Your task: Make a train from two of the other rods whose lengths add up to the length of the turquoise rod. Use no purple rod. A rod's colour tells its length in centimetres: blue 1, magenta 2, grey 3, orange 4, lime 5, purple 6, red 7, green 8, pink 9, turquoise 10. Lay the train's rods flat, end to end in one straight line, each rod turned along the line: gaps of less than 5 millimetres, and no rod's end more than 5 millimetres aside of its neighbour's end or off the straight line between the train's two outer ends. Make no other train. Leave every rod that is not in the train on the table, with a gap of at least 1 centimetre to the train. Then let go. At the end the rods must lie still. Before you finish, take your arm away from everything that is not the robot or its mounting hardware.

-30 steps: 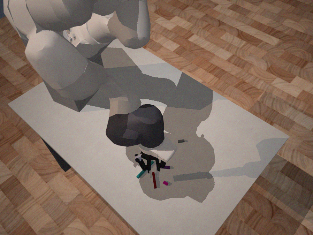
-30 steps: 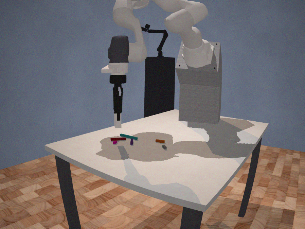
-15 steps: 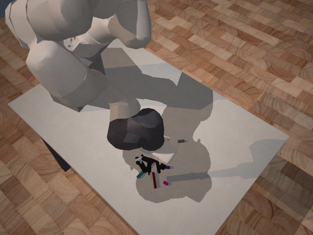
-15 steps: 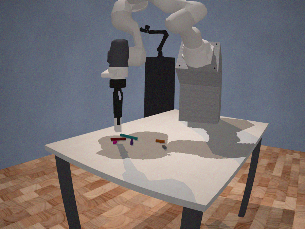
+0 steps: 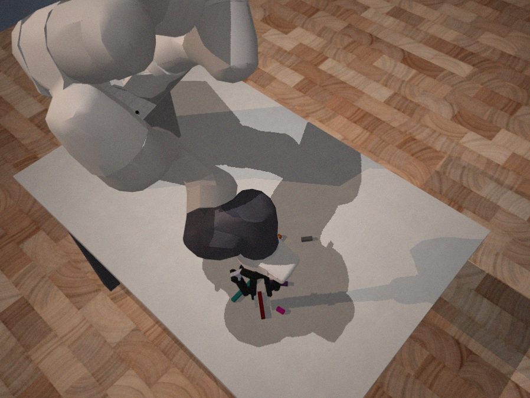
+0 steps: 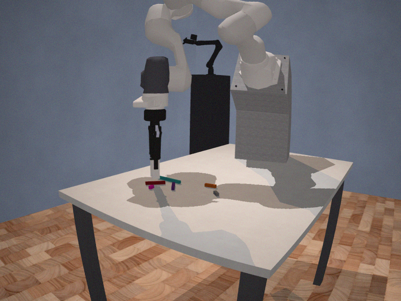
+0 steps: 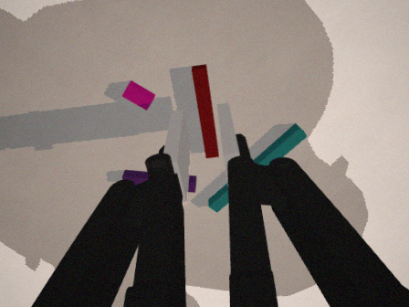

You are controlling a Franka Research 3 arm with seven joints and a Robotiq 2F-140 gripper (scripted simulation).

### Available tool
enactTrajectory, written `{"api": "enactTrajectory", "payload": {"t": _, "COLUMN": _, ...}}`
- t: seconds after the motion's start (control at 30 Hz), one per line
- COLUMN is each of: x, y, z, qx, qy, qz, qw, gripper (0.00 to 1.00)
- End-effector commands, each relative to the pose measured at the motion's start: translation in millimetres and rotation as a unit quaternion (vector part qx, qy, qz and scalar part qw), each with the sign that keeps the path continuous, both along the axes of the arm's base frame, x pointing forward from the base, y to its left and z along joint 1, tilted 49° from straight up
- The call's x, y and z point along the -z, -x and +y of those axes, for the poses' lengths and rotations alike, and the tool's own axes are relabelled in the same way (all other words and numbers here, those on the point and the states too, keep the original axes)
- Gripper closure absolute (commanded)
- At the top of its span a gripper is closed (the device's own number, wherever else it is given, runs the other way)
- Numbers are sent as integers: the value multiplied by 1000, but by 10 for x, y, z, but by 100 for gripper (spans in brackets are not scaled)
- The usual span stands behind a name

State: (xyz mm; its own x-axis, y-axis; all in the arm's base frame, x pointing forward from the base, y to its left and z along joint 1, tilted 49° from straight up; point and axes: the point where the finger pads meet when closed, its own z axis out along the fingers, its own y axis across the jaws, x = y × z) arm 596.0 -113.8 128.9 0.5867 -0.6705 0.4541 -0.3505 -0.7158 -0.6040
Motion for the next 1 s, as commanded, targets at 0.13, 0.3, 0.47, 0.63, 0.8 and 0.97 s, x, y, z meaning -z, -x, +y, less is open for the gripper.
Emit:
{"api": "enactTrajectory", "payload": {"t": 0.13, "x": 56, "y": -36, "z": 1, "qx": 6, "qy": -3, "qz": 3, "qw": 1000, "gripper": 85}}
{"api": "enactTrajectory", "payload": {"t": 0.3, "x": 62, "y": -43, "z": 3, "qx": 6, "qy": -3, "qz": 3, "qw": 1000, "gripper": 85}}
{"api": "enactTrajectory", "payload": {"t": 0.47, "x": 63, "y": -44, "z": 3, "qx": 6, "qy": -3, "qz": 3, "qw": 1000, "gripper": 85}}
{"api": "enactTrajectory", "payload": {"t": 0.63, "x": 63, "y": -44, "z": 3, "qx": 6, "qy": -3, "qz": 3, "qw": 1000, "gripper": 85}}
{"api": "enactTrajectory", "payload": {"t": 0.8, "x": 63, "y": -44, "z": 3, "qx": 6, "qy": -3, "qz": 3, "qw": 1000, "gripper": 85}}
{"api": "enactTrajectory", "payload": {"t": 0.97, "x": 63, "y": -44, "z": 3, "qx": 6, "qy": -3, "qz": 3, "qw": 1000, "gripper": 85}}
